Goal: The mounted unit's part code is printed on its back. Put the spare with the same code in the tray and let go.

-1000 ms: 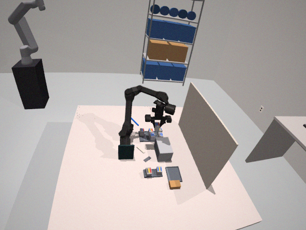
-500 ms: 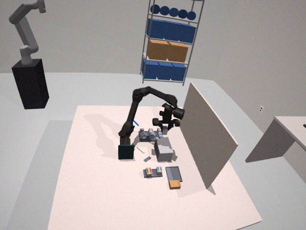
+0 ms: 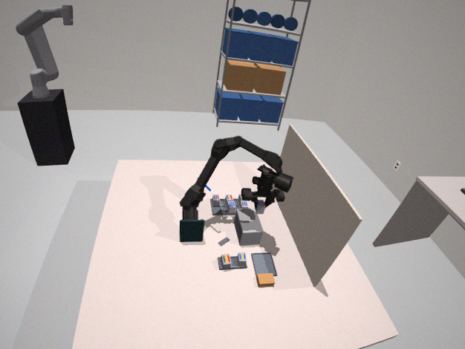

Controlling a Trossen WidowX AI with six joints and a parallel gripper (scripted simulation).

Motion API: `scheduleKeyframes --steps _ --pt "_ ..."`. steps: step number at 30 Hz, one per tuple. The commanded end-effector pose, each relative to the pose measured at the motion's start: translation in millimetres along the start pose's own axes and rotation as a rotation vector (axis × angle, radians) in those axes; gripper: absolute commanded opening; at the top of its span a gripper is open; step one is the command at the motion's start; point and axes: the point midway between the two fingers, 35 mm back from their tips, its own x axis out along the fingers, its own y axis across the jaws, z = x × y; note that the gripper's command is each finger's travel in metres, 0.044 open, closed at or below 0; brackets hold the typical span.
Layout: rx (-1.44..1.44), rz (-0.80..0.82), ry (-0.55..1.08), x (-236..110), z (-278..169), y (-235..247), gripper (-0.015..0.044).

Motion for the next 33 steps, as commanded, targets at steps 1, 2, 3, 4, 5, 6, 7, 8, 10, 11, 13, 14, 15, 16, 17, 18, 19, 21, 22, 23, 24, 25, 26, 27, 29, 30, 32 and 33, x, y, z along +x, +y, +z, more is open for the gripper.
scheduleKeyframes --steps 1,2,3,4,5,6,7,8,10,11,13,14,15,16,17,18,19,21,22,23,24,25,26,27,29,30,32,33 --pt "-0.005 -0.004 0.004 0 -20 -8 0.0" --pt "-0.005 -0.003 0.004 0 -24 -10 0.0" --pt "-0.006 -0.003 0.003 1 -29 -12 0.0" --pt "-0.006 -0.002 0.003 2 -33 -14 0.0" --pt "-0.006 -0.002 0.003 3 -38 -15 0.0" --pt "-0.007 -0.001 0.002 3 -42 -17 0.0" --pt "-0.007 -0.001 0.002 4 -47 -19 0.0" --pt "-0.008 0.0 0.001 5 -52 -20 0.0" --pt "-0.009 0.001 0.0 7 -61 -23 0.0" --pt "-0.009 0.001 0.0 8 -66 -24 0.0" --pt "-0.01 0.002 -0.001 11 -75 -26 0.0" --pt "-0.011 0.003 -0.002 12 -80 -28 0.0" --pt "-0.011 0.004 -0.002 13 -85 -29 0.0" --pt "-0.012 0.004 -0.003 14 -89 -30 0.0" --pt "-0.012 0.005 -0.004 16 -94 -31 0.0" --pt "-0.013 0.005 -0.004 17 -99 -31 0.0" --pt "-0.013 0.006 -0.005 19 -104 -32 0.0" --pt "-0.014 0.007 -0.006 22 -114 -33 0.0" --pt "-0.008 0.009 -0.006 23 -119 -34 0.0" --pt "-0.003 0.01 -0.005 25 -123 -34 0.0" --pt "0.001 0.012 -0.005 27 -128 -34 0.0" --pt "0.004 0.013 -0.005 29 -133 -34 0.0" --pt "0.007 0.014 -0.005 30 -138 -35 0.0" --pt "0.008 0.015 -0.006 32 -143 -35 0.0" --pt "0.006 0.016 -0.007 36 -151 -35 0.0" --pt "0.003 0.015 -0.009 37 -155 -35 0.0" --pt "-0.006 0.015 -0.012 41 -163 -36 0.0" --pt "-0.012 0.014 -0.014 43 -168 -36 0.0"
